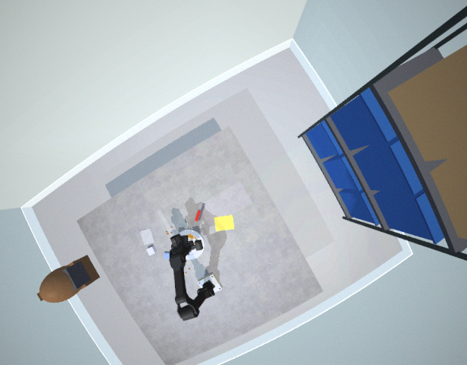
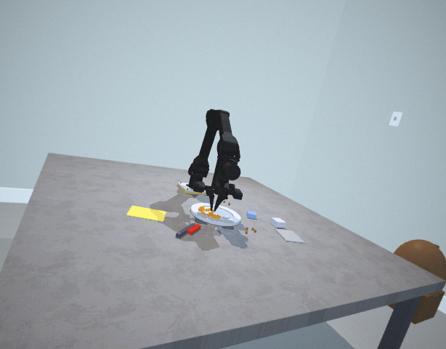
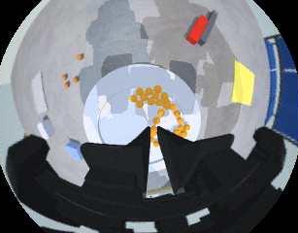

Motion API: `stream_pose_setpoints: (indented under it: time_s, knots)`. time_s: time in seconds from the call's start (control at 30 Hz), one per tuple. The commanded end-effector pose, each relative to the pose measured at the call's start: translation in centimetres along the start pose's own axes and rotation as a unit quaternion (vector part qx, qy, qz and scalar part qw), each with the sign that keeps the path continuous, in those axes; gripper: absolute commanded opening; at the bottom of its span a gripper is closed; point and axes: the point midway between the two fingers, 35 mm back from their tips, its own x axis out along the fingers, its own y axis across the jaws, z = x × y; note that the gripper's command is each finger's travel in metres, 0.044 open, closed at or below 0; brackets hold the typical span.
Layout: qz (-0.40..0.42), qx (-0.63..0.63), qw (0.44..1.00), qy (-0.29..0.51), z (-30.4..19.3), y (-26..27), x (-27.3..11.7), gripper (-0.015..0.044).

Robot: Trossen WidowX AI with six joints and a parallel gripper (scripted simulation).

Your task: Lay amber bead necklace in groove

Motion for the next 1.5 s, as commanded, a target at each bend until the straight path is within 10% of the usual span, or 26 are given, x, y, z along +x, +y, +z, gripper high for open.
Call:
stream_pose_setpoints:
  time_s: [0.0,1.47]
  knots:
    - [-0.001,-0.001,1.000,-0.008,0.3,0.0,-1.5,0.0000]
    - [0.001,-0.002,1.000,-0.006,-4.9,6.0,-0.5,0.0000]
